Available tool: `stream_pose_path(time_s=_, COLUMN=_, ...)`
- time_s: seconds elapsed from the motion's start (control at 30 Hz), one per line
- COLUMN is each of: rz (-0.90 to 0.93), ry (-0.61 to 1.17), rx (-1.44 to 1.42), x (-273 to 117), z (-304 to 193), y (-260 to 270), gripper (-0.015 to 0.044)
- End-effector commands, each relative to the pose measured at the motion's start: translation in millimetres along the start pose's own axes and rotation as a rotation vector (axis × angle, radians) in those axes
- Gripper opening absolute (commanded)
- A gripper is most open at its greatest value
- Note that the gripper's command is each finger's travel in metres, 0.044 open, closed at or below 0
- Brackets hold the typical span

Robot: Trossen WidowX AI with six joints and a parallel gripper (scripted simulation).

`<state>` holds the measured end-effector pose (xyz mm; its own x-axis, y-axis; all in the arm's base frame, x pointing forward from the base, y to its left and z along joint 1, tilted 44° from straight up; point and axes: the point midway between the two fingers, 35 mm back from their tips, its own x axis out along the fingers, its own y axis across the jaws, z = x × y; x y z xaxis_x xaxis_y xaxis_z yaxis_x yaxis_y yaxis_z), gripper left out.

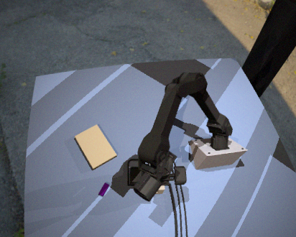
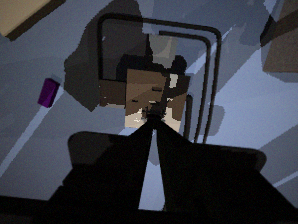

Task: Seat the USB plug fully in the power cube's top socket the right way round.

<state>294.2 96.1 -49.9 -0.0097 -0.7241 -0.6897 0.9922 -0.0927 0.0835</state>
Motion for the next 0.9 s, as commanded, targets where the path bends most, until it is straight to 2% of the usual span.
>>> stream_pose_path(time_s=0.0, rz=0.002, ry=-0.003, rx=-0.004, x=1.5, z=0.3, y=-0.2, gripper=0.0)
stream_pose_path(time_s=0.87, rz=0.002, ry=-0.004, rx=-0.004, x=4.6, z=0.1, y=-0.2, gripper=0.0)
